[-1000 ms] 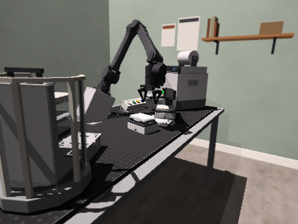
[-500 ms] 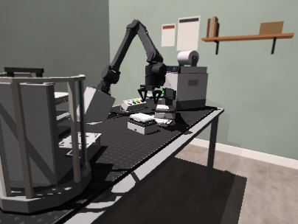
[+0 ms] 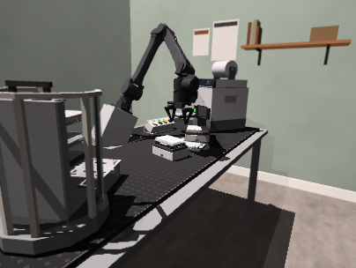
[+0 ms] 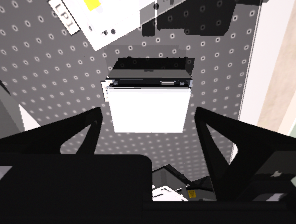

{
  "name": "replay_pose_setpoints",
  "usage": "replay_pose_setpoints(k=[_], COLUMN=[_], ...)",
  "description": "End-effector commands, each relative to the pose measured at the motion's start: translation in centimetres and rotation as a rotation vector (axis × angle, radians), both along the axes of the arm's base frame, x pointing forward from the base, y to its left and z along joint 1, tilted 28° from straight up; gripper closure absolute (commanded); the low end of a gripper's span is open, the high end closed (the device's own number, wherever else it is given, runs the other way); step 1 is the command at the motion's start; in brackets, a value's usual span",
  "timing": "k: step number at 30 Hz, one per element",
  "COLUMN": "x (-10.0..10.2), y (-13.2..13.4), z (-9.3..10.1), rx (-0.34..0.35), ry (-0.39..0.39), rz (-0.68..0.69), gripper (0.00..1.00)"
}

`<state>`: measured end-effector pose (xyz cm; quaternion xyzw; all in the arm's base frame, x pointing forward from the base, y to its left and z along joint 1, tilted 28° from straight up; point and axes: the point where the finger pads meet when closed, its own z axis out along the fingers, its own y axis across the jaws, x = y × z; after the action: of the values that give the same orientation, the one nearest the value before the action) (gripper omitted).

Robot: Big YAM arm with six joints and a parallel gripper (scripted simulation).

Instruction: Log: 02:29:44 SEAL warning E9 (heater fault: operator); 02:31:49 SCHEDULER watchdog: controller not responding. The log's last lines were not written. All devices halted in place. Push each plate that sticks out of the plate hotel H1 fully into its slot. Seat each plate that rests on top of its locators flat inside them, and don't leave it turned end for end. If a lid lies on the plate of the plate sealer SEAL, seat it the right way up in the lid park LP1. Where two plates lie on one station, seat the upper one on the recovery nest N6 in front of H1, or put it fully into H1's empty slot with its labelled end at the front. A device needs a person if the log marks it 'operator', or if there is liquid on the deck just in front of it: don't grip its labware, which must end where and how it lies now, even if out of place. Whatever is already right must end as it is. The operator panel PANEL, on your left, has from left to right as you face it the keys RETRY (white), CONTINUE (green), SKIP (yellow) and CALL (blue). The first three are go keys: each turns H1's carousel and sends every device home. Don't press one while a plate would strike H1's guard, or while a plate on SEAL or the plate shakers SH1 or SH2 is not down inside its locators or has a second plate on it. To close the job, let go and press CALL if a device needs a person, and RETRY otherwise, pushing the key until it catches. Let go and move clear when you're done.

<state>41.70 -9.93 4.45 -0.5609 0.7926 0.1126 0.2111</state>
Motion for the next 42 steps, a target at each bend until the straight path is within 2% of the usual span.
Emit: replay_pose_setpoints(k=[1, 22, 23, 24, 26, 28, 42], x=[1.1, 1.1, 2.3, 1.6, 1.6, 1.5, 0.7], y=[-0.3, -0.3, -0.2, -0.8, -0.8, -1.8, -3.3], z=[0.4, 0.4, 0.7, 0.9, 0.9, 2.9, 6.1], rx=[-0.007, -0.007, -0.01, -0.002, -0.002, -0.022, -0.025], ry=[-0.02, -0.02, -0.029, -0.01, -0.01, -0.051, -0.052], rz=[-0.008, -0.008, -0.002, -0.017, -0.017, -0.014, -0.014], gripper=[0.0, 0.0, 0.0, 0.0, 0.0, 0.0, 0.0])
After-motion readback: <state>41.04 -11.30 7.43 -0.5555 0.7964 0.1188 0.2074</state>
